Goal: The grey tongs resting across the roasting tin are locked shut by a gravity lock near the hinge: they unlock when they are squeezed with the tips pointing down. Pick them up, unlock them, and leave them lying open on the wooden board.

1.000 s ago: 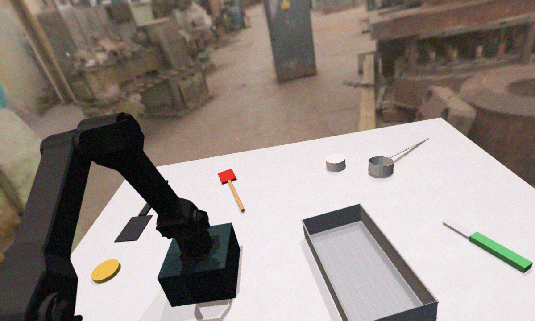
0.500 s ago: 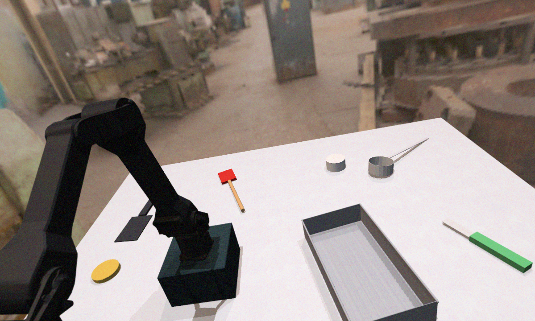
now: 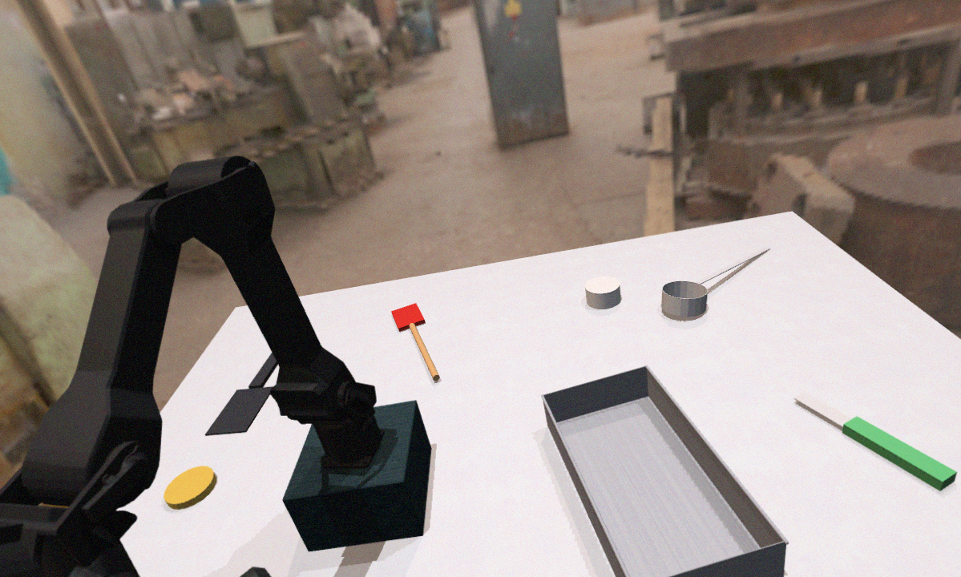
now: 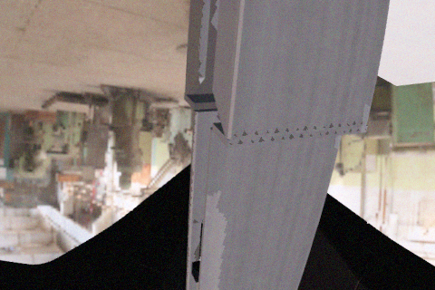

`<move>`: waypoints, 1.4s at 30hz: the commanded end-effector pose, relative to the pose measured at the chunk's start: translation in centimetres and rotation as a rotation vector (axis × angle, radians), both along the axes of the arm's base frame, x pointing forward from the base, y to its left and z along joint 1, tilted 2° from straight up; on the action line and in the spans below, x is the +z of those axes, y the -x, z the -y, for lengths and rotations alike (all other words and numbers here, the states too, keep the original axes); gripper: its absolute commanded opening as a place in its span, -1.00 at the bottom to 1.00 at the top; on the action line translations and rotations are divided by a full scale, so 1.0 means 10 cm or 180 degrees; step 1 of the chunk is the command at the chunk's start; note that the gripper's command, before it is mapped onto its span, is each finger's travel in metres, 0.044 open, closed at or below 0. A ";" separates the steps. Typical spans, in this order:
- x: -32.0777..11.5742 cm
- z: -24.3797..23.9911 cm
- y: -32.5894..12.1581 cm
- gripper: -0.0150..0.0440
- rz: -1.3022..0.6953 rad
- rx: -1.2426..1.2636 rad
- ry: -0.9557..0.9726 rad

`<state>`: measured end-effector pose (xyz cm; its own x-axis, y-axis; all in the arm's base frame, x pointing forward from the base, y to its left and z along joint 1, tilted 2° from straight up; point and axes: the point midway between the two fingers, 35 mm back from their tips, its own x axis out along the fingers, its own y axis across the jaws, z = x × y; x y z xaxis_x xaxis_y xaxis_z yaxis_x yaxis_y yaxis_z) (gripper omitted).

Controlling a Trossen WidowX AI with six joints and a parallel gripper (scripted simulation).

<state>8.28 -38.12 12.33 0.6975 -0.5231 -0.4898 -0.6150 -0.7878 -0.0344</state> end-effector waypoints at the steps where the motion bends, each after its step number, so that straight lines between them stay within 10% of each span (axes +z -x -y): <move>1: 0.12 -0.11 0.04 -1.00 0.0197 0.0070 0.0250; 42: 0.17 -0.18 0.05 -1.00 0.0288 0.0121 0.0391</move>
<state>7.68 -36.36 13.95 0.7525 -0.5490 -0.3637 -0.5851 -0.8109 0.0135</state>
